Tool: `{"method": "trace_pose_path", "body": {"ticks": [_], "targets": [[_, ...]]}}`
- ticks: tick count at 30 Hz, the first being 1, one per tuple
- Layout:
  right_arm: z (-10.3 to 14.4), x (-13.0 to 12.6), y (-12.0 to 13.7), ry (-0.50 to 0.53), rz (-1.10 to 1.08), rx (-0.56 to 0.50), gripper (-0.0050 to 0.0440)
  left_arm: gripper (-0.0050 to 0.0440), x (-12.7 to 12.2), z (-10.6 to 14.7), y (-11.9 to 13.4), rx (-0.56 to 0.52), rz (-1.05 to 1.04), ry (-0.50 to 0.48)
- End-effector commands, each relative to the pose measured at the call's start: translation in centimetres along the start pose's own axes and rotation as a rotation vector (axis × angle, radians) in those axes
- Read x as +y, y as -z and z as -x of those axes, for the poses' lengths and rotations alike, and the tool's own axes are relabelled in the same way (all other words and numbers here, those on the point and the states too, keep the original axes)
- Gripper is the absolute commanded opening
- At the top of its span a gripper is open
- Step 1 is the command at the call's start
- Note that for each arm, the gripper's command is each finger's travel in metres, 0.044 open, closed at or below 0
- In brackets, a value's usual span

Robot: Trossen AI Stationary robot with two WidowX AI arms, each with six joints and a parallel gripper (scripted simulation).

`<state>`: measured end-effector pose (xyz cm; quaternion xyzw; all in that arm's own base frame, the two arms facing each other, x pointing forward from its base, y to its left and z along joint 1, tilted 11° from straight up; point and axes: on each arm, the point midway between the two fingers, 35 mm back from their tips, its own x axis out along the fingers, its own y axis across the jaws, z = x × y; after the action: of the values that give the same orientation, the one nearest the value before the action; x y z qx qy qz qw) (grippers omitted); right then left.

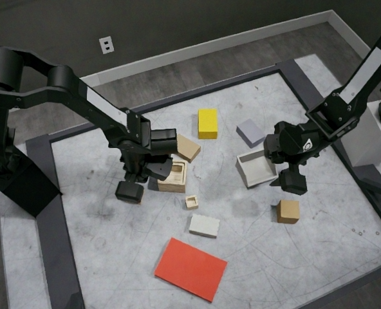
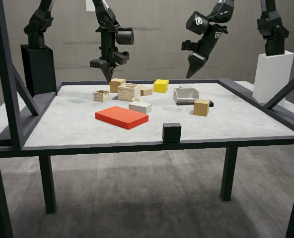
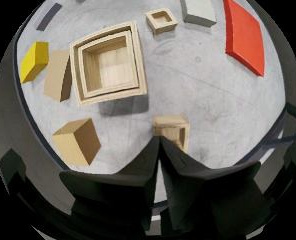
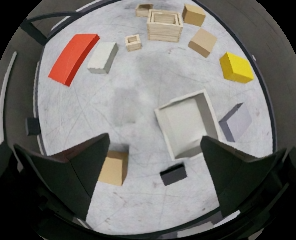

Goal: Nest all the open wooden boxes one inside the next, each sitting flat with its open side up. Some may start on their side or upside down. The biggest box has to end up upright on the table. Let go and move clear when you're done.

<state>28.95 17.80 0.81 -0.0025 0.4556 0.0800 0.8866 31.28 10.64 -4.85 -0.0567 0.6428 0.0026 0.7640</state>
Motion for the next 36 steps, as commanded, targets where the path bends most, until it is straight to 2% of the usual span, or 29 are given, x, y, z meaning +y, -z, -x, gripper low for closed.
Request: {"method": "trace_pose_path", "body": {"ticks": [1, 6, 8, 11, 15, 25, 31, 36], "targets": [[1.2, 0.0, -0.7, -0.01, -0.043, 0.07, 0.04, -0.005, -0.4, 0.7, 0.0, -0.036, 0.004, -0.015], [2.6, -0.7, 0.4, 0.003, -0.086, 0.201, 0.04, -0.005, -0.9, 0.3, 1.0, -0.036, 0.013, -0.014], [2.6, -0.7, 0.4, 0.003, -0.086, 0.201, 0.04, -0.005, -0.9, 0.3, 1.0, -0.036, 0.013, -0.014], [4.0, -1.4, 1.5, 0.021, -0.121, 0.307, 0.04, -0.005, -1.3, 0.1, 1.7, -0.035, 0.02, -0.014], [5.3, -1.7, 1.9, 0.028, -0.157, 0.379, 0.04, -0.005, -1.7, -0.2, 2.3, -0.035, 0.026, -0.013], [5.4, -1.9, 2.6, 0.04, -0.155, 0.411, 0.04, -0.005, -1.8, -1.3, 2.6, -0.019, 0.03, -0.009], [5.4, -1.9, 2.6, 0.04, -0.155, 0.411, 0.04, -0.005, -2.0, -4.3, 2.5, -0.018, 0.033, -0.009], [5.4, -1.9, 2.6, 0.04, -0.155, 0.411, 0.04, -0.005, -2.0, -4.8, 2.6, -0.018, 0.034, -0.008]]}}
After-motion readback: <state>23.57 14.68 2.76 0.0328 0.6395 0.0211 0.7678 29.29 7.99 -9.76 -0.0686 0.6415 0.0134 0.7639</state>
